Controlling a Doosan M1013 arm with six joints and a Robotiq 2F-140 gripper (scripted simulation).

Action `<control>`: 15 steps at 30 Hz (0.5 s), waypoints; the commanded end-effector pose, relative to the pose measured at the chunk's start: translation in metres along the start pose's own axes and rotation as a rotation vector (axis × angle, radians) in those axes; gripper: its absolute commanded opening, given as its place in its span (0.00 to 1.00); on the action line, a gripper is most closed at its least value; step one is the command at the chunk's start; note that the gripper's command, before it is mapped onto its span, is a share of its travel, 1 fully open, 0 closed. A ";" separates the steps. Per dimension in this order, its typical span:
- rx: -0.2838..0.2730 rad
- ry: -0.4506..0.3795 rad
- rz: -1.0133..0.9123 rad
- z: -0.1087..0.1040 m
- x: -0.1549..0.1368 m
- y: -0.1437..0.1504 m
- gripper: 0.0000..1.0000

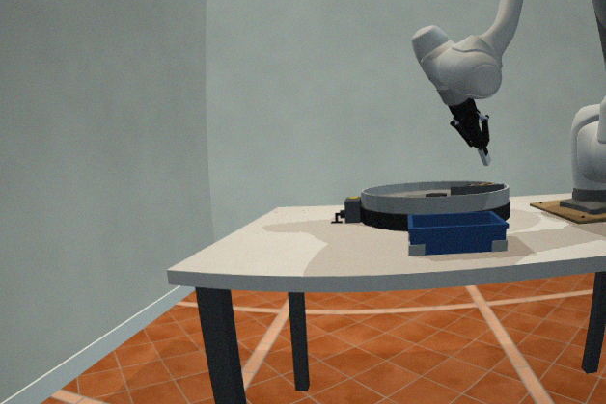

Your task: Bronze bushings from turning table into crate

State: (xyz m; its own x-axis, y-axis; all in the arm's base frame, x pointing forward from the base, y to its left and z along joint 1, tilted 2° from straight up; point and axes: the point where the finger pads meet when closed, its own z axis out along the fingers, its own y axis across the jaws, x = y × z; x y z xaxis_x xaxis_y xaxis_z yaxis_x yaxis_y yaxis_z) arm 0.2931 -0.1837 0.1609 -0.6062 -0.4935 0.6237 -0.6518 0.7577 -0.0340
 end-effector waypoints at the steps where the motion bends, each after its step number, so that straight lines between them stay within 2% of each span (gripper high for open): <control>1: 0.000 0.000 0.000 0.000 0.000 0.000 0.00; 13: 0.000 0.000 0.000 0.000 0.000 0.000 0.00; 14: 0.000 0.000 0.000 0.000 0.000 0.000 0.06; 15: 0.000 0.000 0.000 0.000 0.000 0.000 0.06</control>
